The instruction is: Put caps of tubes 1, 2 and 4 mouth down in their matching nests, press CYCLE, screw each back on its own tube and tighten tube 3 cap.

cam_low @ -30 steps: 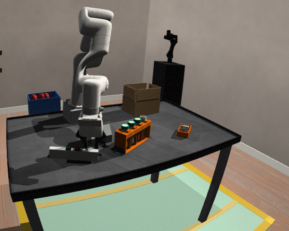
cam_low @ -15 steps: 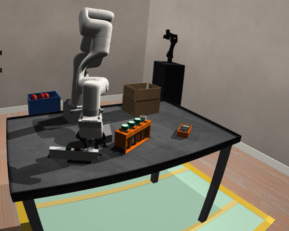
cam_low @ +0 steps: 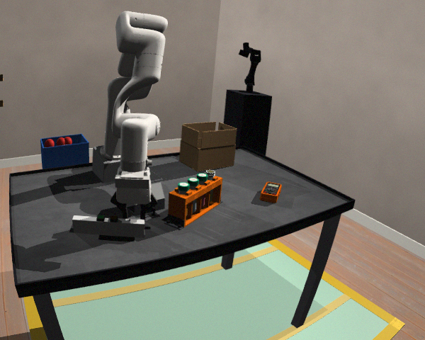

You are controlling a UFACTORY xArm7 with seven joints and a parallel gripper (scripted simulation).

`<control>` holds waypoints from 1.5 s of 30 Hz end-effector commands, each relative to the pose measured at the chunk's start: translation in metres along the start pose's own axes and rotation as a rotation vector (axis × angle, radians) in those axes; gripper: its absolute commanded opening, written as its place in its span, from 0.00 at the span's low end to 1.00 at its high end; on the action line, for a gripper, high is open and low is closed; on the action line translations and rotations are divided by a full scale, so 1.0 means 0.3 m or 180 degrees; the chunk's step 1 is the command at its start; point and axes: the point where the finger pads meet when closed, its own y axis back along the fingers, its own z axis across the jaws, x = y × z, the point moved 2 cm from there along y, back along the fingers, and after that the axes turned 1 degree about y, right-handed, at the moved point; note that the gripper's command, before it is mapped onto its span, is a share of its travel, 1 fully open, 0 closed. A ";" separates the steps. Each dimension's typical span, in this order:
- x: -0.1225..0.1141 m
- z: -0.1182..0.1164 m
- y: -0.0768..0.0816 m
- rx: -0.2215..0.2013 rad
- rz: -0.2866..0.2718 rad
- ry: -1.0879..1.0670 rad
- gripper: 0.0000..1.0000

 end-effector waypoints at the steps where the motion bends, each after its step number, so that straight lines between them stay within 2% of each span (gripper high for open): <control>1: 0.004 -0.001 0.002 0.0002 0.0009 -0.0001 0.46; 4: 0.004 -0.001 0.003 0.0003 0.0009 -0.0001 0.46; 19: 0.004 -0.001 0.253 0.0003 0.0009 0.0000 0.46; 21: 0.004 -0.001 0.253 0.0003 0.0009 0.0000 0.46; 33: 0.003 -0.001 0.453 0.0003 0.0010 0.0000 0.46; 41: 0.004 -0.001 0.463 0.0003 0.0010 0.0000 0.46; 45: -0.054 -0.093 0.463 0.0005 0.0009 -0.0975 0.46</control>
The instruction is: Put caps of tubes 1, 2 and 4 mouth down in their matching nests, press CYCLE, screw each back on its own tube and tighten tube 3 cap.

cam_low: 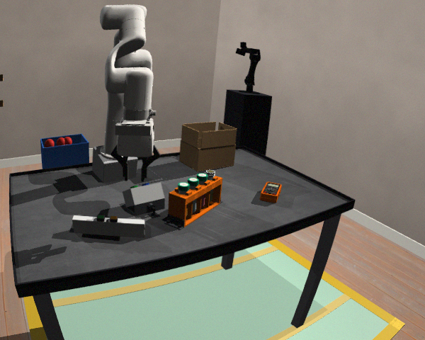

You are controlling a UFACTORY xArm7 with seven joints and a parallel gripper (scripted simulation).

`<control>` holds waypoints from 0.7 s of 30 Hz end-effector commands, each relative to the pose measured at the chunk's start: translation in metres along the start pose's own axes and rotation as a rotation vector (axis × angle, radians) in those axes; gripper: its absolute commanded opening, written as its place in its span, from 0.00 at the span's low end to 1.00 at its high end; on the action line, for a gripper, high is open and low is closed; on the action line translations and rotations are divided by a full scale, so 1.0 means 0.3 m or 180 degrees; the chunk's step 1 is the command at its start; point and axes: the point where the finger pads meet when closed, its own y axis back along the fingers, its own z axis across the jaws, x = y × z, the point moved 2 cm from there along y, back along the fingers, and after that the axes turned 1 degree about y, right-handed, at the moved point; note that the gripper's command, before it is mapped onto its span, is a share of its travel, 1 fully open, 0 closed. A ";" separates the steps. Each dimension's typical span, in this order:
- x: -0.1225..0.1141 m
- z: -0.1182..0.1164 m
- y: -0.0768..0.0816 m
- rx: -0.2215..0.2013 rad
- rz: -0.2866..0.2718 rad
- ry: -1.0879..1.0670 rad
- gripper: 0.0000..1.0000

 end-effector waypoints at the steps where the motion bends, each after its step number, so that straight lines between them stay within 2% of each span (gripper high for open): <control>1: -0.055 -0.085 0.006 -0.0008 0.0021 -0.0888 0.46; 8: -0.111 -0.164 0.005 0.0003 0.0016 -0.1816 0.46; 10: -0.111 -0.164 0.005 0.0003 0.0016 -0.1816 0.46; 12: -0.141 -0.207 0.005 0.0006 0.0015 -0.2317 0.46; 21: -0.210 -0.304 0.004 0.0011 0.0012 -0.3455 0.46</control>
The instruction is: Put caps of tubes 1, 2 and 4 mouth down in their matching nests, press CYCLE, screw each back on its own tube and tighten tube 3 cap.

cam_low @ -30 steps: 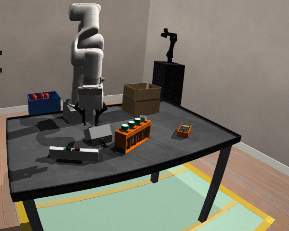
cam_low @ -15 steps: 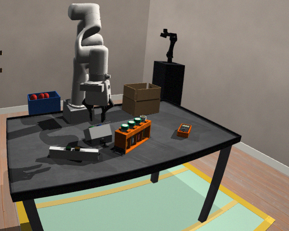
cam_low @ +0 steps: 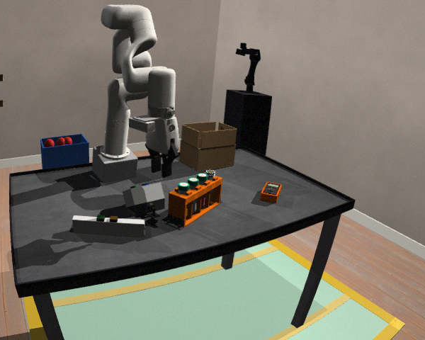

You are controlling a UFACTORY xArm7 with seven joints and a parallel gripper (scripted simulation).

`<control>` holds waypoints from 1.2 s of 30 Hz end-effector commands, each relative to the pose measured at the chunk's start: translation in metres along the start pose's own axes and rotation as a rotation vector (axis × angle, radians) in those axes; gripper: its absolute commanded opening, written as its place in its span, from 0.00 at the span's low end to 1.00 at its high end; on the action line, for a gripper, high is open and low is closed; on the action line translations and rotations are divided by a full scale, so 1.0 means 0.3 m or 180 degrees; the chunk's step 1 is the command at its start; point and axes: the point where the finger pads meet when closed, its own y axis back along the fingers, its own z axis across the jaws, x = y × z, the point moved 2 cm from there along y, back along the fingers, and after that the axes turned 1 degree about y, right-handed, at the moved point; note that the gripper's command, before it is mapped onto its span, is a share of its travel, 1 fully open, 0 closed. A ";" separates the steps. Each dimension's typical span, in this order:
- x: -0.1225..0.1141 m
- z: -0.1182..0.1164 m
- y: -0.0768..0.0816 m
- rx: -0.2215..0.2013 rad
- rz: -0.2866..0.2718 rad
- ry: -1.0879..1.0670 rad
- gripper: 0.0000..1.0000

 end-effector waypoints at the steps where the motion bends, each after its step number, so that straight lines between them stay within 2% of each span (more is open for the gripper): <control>1: -0.085 -0.015 -0.001 -0.0017 0.0190 -0.0868 0.46; 4: -0.126 -0.019 -0.003 -0.0005 0.0191 -0.1259 0.46; 6: -0.126 -0.019 -0.003 -0.0005 0.0191 -0.1259 0.46; 8: -0.181 -0.024 -0.007 0.0007 0.0203 -0.1750 0.46; 21: -0.456 -0.052 -0.024 0.0007 0.0205 -0.1762 0.46; 23: -0.456 -0.052 -0.024 0.0007 0.0205 -0.1762 0.46; 26: -0.531 -0.059 -0.029 0.0007 0.0204 -0.1762 0.46; 34: -0.531 -0.059 -0.029 0.0007 0.0204 -0.1762 0.46; 36: -0.530 -0.059 -0.049 0.0007 0.0204 -0.1762 0.46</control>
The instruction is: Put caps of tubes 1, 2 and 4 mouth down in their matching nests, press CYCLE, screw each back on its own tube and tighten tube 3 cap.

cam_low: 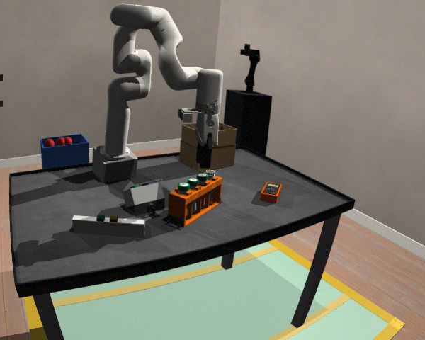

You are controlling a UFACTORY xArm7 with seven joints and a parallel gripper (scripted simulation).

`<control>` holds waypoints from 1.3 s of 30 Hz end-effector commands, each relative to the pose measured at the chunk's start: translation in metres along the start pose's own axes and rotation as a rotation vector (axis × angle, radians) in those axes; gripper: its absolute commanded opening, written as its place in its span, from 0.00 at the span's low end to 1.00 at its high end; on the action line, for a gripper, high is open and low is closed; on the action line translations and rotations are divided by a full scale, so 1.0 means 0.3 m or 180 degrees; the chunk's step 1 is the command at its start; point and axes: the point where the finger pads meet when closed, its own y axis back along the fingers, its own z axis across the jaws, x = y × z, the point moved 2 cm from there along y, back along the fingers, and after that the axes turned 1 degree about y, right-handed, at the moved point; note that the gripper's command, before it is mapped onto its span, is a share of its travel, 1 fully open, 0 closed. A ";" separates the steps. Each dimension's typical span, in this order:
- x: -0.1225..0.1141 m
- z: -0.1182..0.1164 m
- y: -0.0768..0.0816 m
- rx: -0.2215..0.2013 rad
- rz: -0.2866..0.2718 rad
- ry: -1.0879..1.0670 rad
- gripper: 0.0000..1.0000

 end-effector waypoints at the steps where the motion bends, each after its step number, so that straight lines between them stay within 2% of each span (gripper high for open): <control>1: -0.004 -0.001 -0.025 0.0007 -0.0002 0.0001 0.46; 4: -0.004 -0.001 -0.035 0.0007 -0.0002 0.0001 0.46; 12: -0.005 -0.002 -0.114 0.0007 -0.0002 0.0001 0.46; 39: -0.005 -0.002 -0.139 0.0007 -0.0002 0.0001 0.46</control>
